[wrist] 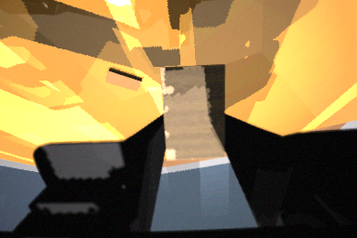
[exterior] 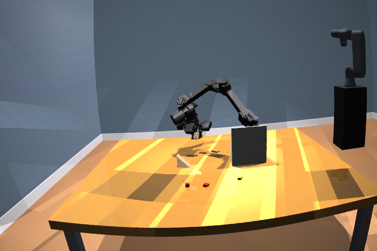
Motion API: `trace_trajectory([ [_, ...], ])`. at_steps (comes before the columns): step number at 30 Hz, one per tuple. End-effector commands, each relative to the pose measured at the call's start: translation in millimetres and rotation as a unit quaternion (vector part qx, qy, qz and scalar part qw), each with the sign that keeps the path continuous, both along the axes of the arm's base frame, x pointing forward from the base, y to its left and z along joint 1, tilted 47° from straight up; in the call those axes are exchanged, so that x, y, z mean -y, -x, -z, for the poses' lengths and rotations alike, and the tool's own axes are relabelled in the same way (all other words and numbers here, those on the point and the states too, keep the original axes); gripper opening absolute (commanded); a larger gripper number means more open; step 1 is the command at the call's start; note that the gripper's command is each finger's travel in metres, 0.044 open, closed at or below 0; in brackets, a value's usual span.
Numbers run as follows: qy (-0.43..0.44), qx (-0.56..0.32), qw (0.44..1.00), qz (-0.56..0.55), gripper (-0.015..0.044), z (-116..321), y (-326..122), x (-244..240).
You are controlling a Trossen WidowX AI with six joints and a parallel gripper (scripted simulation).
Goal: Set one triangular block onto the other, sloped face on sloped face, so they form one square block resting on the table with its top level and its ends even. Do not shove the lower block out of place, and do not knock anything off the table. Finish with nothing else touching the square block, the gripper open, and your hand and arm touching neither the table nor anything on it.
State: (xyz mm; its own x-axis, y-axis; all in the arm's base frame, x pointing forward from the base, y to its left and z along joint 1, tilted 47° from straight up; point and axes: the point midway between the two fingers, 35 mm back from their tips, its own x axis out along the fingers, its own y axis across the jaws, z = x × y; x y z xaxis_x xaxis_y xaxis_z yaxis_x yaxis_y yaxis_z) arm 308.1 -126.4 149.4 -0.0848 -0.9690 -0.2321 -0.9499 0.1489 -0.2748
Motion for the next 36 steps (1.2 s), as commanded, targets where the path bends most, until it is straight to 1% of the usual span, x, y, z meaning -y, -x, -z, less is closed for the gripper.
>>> trace_trajectory([
  [1, -0.02, 0.065, 0.997, 0.022, 0.0, -0.8, 5.9, 1.5],
  [9, -0.06, 0.189, 0.978, 0.066, 0.0, 0.4, 12.3, 4.2],
  [18, -0.107, 0.322, 0.934, 0.109, 0.0, 0.3, 14.3, 5.6],
  [27, -0.153, 0.447, 0.869, 0.146, 0.0, -2.9, 11.6, 5.8],
  [36, -0.199, 0.559, 0.786, 0.175, 0.0, -10.9, 5.3, 5.2],
])
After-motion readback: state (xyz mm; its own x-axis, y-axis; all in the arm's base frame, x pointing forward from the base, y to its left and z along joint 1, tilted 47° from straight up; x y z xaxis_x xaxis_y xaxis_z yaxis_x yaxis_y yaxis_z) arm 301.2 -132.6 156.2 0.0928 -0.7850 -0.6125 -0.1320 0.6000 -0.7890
